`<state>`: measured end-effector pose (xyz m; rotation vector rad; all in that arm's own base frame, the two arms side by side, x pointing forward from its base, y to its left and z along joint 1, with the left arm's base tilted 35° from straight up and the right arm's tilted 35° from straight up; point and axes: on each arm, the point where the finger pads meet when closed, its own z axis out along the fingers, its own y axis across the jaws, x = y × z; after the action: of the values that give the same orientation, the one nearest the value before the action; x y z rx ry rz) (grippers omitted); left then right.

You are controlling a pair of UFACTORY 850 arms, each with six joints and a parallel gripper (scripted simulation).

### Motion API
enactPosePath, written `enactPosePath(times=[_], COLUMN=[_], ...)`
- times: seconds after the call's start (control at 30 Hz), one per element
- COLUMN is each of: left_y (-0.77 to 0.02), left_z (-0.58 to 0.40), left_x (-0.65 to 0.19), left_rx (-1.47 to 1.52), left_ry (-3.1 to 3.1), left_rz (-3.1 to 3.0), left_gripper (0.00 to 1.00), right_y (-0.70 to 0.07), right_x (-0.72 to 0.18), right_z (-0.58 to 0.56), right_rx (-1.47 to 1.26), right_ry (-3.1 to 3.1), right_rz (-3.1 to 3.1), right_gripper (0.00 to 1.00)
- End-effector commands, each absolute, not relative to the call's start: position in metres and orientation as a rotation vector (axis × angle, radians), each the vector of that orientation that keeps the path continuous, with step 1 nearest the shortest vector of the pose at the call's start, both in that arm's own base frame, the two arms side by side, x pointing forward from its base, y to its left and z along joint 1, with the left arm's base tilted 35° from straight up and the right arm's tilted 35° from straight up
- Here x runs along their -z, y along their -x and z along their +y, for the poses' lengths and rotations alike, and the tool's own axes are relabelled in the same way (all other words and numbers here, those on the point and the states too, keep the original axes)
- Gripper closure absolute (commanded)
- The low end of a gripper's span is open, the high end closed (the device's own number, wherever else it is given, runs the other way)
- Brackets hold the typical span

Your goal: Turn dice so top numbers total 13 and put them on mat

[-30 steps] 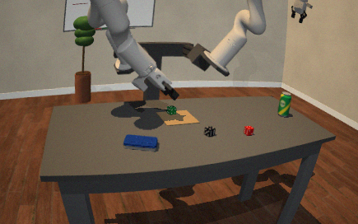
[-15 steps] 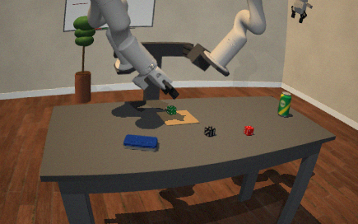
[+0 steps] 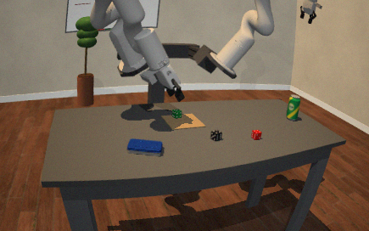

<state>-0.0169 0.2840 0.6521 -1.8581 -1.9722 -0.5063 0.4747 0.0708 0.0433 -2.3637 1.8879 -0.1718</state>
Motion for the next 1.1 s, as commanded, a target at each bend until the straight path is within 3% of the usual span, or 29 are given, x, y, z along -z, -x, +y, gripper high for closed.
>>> enactPosePath(times=[0.0,0.43,1.07], left_y=[0.0169,0.0169,0.0169], left_z=[0.2839,0.2839,0.2839], left_x=[-0.6529,-0.6529,-0.6529], left_rx=[0.508,0.508,0.508], left_ry=[1.857,1.857,1.857], left_rz=[-1.971,-1.971,-1.971], left_gripper=[0.00,0.00,0.00], right_y=[-0.4777,-0.4805,-0.4782], right_x=[-0.0449,-0.0455,-0.0447], right_z=[0.0731,0.0751,0.0788], right_rx=[0.222,0.272,0.578], right_ry=[2.362,2.363,2.431], right_rz=[1.890,1.897,1.996], right_gripper=[0.31,0.31,0.31])
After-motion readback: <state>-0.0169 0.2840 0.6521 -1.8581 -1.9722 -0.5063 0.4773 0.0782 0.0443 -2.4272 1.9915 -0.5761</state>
